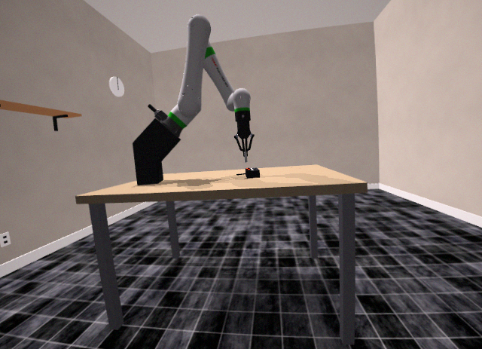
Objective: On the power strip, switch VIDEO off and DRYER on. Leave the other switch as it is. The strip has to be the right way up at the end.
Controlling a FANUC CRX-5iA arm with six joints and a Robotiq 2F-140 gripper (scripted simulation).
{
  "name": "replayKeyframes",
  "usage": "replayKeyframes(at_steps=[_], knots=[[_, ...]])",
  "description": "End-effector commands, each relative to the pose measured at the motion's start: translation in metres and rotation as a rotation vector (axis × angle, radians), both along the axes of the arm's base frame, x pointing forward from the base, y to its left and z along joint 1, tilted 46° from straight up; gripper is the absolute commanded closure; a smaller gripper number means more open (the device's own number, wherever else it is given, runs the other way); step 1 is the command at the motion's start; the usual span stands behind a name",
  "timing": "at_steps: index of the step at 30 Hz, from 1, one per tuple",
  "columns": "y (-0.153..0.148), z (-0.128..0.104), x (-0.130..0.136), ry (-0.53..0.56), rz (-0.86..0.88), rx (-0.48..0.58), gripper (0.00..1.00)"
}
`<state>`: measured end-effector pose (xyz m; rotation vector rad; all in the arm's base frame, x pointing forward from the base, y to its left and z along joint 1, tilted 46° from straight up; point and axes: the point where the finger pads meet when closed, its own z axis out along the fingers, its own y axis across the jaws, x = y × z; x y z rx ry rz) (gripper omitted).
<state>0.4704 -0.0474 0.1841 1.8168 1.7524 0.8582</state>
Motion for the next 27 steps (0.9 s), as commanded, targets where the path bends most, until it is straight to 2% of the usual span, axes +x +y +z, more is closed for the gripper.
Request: replayKeyframes(at_steps=[1, 10, 15, 19, 27], knots=[[0.0, 0.0, 0.0, 0.0, 0.0, 0.0, 1.0], [-0.003, 0.0, 0.0, 0.002, -0.002, -0.001, 1.0], [-0.049, -0.003, -0.004, 0.032, -0.02, -0.008, 1.0], [-0.084, 0.006, -0.001, 0.015, -0.008, -0.001, 1.0], [-0.092, 0.011, 0.002, -0.001, 0.0, 0.0, 1.0]])
